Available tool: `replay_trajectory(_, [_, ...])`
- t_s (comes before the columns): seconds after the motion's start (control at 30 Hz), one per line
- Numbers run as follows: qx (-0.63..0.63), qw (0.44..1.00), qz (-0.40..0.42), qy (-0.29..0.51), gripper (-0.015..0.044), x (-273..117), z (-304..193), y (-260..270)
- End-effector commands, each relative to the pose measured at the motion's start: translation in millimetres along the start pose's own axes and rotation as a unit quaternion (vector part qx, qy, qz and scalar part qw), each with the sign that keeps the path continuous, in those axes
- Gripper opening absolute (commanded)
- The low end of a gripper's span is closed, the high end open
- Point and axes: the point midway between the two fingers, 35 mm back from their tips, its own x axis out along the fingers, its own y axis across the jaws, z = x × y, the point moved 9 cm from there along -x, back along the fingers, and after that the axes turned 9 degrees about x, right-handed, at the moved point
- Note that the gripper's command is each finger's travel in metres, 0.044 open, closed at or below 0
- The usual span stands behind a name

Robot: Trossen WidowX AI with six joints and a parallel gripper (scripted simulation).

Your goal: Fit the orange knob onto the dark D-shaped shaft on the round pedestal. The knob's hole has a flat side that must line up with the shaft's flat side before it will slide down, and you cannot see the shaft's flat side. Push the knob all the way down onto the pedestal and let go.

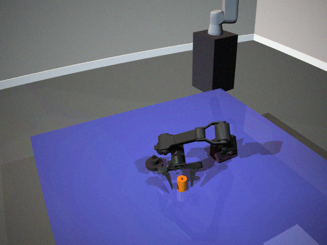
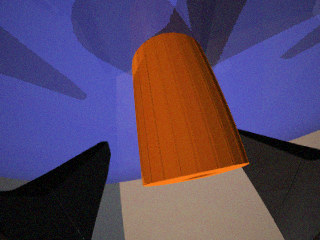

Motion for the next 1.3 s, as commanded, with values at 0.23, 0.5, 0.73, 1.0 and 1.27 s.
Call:
replay_trajectory(0.23, [-0.003, 1.000, -0.002, -0.004, 0.0440, 0, -1, 0])
replay_trajectory(0.5, [-0.050, 0.974, -0.013, -0.222, 0.0440, -30, -69, -9])
replay_trajectory(0.73, [-0.037, 0.930, 0.069, -0.358, 0.0440, -55, -119, -32])
replay_trajectory(1.0, [-0.037, 0.930, 0.069, -0.358, 0.0440, -55, -119, -32])
replay_trajectory(1.27, [-0.244, 0.899, -0.013, -0.364, 0.0440, -55, -118, -32])
